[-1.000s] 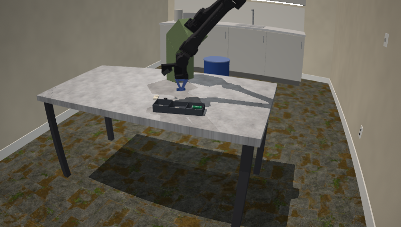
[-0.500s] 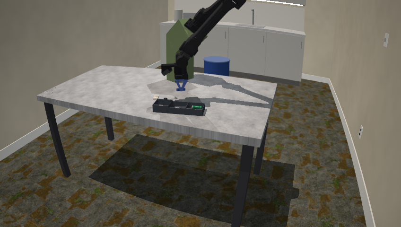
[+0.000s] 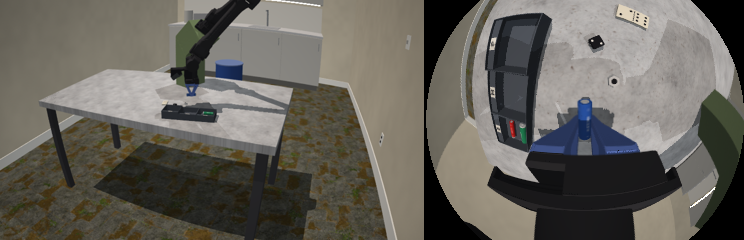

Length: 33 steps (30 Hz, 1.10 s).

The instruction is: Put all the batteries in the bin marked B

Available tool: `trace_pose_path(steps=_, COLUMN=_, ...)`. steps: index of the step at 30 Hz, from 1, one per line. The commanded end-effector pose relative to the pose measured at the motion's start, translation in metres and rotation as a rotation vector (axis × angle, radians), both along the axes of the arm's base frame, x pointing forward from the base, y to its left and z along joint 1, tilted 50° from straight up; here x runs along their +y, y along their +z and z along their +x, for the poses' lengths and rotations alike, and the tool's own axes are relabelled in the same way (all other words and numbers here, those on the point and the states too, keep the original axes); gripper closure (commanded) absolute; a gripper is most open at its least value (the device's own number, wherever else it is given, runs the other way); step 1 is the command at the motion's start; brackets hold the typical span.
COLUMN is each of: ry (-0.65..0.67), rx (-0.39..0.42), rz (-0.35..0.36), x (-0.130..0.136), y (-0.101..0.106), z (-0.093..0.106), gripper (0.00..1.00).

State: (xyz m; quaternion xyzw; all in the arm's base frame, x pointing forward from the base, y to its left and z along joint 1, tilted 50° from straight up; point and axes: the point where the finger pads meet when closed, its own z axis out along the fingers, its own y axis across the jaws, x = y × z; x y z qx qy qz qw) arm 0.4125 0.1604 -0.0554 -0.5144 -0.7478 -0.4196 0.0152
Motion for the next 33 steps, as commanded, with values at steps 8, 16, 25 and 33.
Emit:
trace_pose_path(steps=8, ry=0.008, rx=-0.020, rz=-0.001, x=0.003, y=0.011, z=0.003, gripper=0.91)
trace_pose_path(steps=16, ry=0.007, rx=-0.024, rz=-0.001, x=0.003, y=0.013, z=0.005, gripper=0.91)
trace_pose_path(steps=25, ry=0.002, rx=-0.016, rz=0.004, x=0.012, y=0.028, z=0.015, gripper=0.91)
trace_pose_path(steps=33, ry=0.002, rx=-0.018, rz=0.004, x=0.027, y=0.056, z=0.034, gripper=0.91)
